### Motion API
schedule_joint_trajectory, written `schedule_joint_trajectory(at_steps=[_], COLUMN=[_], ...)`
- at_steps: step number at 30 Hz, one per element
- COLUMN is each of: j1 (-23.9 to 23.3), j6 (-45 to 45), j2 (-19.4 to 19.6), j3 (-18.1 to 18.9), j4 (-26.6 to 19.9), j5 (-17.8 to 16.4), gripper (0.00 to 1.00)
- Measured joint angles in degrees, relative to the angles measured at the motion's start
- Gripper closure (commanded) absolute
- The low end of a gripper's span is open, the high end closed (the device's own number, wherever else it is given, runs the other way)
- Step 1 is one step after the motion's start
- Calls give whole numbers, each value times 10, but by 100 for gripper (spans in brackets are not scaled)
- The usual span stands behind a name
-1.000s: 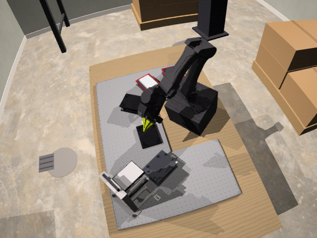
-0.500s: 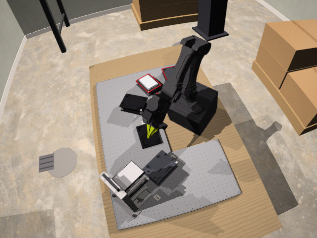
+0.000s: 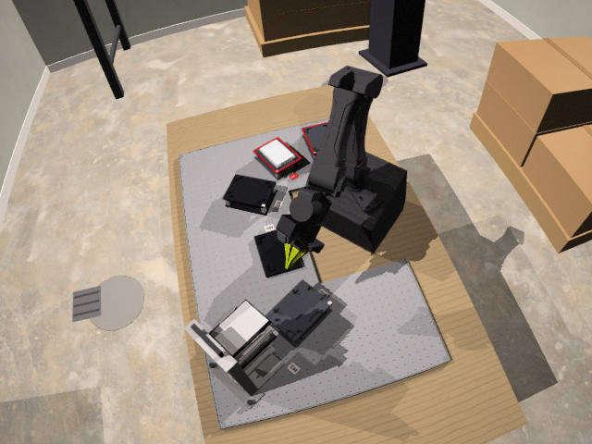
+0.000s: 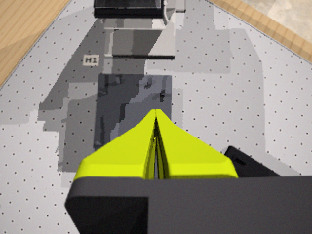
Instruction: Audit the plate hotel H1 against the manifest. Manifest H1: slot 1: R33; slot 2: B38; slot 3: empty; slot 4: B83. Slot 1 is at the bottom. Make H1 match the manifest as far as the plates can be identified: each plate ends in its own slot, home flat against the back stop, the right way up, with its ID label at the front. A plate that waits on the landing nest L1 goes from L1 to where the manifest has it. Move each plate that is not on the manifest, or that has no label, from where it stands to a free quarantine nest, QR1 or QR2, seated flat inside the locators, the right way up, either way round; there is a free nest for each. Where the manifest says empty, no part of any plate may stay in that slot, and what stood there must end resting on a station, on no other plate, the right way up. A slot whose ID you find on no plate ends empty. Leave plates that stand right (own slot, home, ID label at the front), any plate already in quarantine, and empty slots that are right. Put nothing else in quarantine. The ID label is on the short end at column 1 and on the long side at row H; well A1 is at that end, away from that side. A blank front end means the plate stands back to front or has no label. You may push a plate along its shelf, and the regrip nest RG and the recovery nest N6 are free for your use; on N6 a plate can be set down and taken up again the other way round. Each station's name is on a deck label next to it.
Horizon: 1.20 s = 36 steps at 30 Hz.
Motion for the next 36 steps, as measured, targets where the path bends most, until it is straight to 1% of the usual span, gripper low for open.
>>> schedule_joint_trajectory(at_steps=[8, 12, 13, 17, 23, 26, 29, 32, 36], j1=[71, 90, 96, 111, 116, 119, 121, 123, 128], j6=[38, 52, 56, 66, 73, 75, 77, 79, 81], j2=[32, 42, 45, 39, 7, -5, -12, -18, -30], j3=[23, 30, 33, 47, 81, 97, 106, 118, 142], j4=[1, 1, 1, -18, -64, -88, -106, -134, -169], j5=[59, 79, 86, 99, 111, 115, 117, 120, 123], gripper=[100, 100, 0, 0, 0, 0, 0, 0, 0])
